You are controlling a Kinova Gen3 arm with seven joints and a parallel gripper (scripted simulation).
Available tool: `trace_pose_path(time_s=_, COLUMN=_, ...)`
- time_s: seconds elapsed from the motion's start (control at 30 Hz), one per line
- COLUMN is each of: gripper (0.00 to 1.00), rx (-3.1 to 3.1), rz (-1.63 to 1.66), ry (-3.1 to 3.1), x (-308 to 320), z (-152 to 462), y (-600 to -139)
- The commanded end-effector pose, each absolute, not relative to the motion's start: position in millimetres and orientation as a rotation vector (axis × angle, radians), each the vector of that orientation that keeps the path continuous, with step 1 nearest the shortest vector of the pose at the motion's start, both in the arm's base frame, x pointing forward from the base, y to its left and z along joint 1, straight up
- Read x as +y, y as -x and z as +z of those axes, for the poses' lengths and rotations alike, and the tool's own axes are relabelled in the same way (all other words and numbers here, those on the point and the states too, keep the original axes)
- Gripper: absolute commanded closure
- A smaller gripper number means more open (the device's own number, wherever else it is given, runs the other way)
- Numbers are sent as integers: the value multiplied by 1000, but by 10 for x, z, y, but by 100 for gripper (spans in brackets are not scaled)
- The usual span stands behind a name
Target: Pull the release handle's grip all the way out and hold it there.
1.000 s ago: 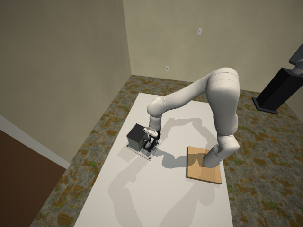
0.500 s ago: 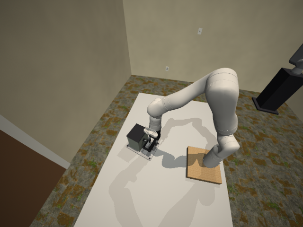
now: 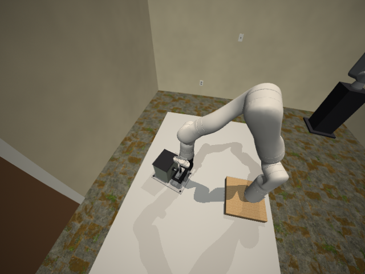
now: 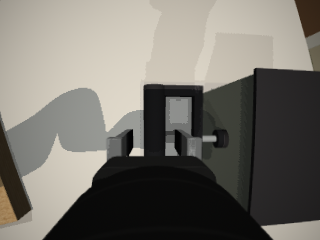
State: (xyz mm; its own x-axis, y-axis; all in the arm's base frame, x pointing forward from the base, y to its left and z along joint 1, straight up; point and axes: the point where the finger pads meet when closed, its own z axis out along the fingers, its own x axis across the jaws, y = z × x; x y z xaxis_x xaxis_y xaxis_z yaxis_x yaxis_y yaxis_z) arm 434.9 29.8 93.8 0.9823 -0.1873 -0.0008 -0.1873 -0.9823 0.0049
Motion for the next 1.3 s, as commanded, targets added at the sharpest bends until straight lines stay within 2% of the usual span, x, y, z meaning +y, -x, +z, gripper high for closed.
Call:
trace_pose_path(time_s=0.0, gripper=4, rx=-290, rz=-5, ry=-3129, x=310, z=878, y=-4342)
trace_pose_path(time_s=1.27, gripper=4, rx=-290, rz=-5, ry=-3129, x=309, z=728, y=-4343)
